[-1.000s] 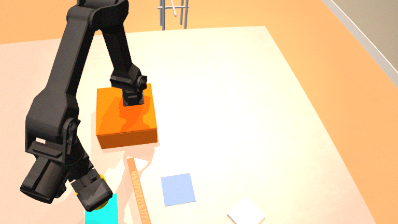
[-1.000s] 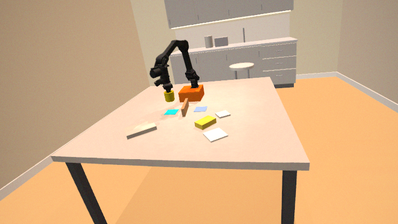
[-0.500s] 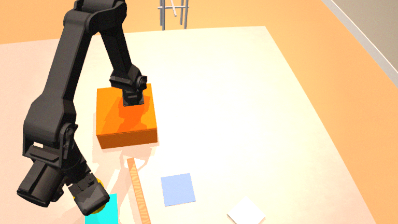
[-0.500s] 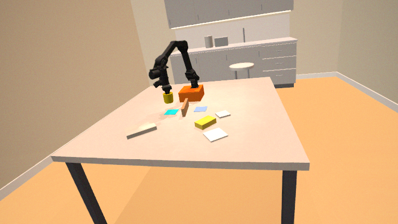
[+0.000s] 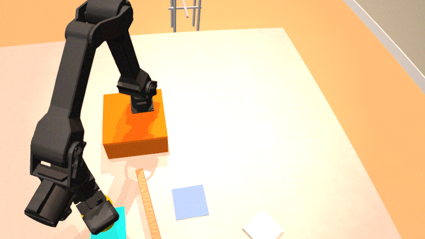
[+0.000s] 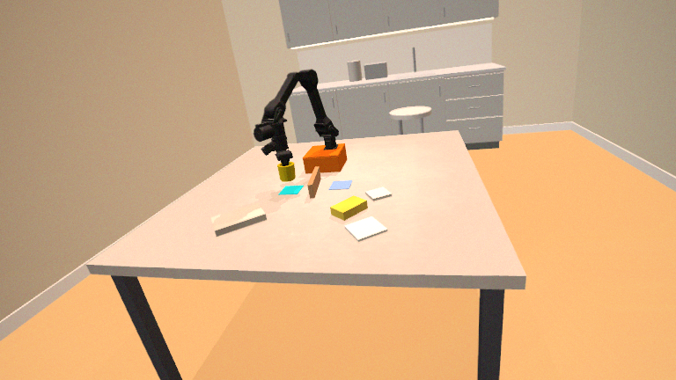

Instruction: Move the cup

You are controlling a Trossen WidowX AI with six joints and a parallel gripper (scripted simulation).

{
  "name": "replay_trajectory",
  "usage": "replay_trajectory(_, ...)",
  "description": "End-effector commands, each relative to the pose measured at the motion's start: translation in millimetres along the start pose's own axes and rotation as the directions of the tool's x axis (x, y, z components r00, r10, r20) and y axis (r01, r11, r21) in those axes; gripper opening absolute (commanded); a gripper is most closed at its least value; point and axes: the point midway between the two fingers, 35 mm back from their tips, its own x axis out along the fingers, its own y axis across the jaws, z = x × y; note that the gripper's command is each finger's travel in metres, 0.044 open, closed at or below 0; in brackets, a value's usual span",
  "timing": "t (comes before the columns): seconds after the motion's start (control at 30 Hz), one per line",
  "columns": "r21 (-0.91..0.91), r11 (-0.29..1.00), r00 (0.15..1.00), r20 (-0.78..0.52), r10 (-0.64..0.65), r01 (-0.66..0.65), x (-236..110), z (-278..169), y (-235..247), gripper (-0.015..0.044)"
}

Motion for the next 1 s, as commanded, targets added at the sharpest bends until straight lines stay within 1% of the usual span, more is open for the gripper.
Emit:
replay_trajectory(0.0,-0.005,1.000,1.000,-0.007,0.001,-0.001,9,-2,-1,0.0000)
replay_trajectory(0.63,-0.005,1.000,1.000,-0.007,0.001,-0.001,44,-3,-1,0.0000)
replay_trajectory(0.97,0.000,1.000,1.000,-0.003,-0.002,0.002,42,-2,-1,0.0000)
